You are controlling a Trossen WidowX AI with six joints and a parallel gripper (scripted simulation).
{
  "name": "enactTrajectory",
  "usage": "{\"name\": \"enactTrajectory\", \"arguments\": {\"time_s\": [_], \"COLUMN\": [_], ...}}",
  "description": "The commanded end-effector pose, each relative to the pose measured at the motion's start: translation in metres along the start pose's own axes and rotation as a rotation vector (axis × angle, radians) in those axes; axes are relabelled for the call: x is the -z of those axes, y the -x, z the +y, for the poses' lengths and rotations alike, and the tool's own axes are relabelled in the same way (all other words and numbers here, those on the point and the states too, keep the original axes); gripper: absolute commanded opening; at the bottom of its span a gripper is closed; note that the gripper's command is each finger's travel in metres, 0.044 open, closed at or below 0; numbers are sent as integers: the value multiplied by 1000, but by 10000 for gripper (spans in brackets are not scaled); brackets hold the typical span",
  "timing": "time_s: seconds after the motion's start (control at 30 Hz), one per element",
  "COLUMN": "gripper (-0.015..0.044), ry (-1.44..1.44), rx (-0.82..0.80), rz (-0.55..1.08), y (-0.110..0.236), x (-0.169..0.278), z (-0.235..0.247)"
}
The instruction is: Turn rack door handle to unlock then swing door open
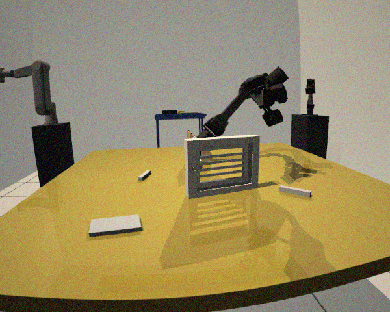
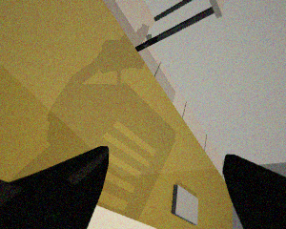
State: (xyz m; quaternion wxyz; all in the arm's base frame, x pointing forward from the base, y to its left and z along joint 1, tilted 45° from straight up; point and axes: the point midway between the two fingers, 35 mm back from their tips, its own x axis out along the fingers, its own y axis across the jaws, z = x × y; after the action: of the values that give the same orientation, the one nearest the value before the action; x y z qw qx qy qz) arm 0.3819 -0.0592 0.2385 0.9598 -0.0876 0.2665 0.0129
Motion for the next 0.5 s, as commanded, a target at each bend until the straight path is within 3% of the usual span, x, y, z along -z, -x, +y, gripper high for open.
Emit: {"name": "enactTrajectory", "arguments": {"time_s": [0.0, 0.47], "gripper": [286, 286], "ry": [9, -1], "rx": [-26, -146], "rz": [103, 385], "y": [-16, -46], "x": [18, 77], "z": [-12, -40]}}
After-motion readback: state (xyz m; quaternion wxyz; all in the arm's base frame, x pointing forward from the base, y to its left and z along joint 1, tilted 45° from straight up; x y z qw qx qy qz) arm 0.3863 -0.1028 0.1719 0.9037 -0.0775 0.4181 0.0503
